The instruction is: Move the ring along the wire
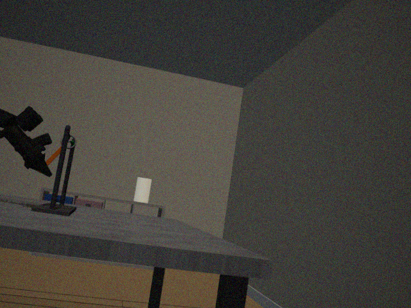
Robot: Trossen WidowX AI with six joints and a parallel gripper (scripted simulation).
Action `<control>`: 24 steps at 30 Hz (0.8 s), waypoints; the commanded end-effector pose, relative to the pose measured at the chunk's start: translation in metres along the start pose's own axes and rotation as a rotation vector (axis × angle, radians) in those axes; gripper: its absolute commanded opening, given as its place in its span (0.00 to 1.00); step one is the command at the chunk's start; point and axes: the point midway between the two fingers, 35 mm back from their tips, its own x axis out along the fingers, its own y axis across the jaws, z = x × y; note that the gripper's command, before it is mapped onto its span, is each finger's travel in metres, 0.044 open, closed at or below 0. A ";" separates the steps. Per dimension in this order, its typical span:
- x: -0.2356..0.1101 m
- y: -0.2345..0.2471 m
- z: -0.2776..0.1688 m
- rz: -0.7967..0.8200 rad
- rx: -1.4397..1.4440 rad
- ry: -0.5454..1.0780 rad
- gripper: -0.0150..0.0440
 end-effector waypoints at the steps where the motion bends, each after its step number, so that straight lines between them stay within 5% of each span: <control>1: 0.000 0.012 0.000 0.003 0.061 -0.011 0.00; 24: 0.003 0.074 0.015 0.037 0.391 -0.066 0.00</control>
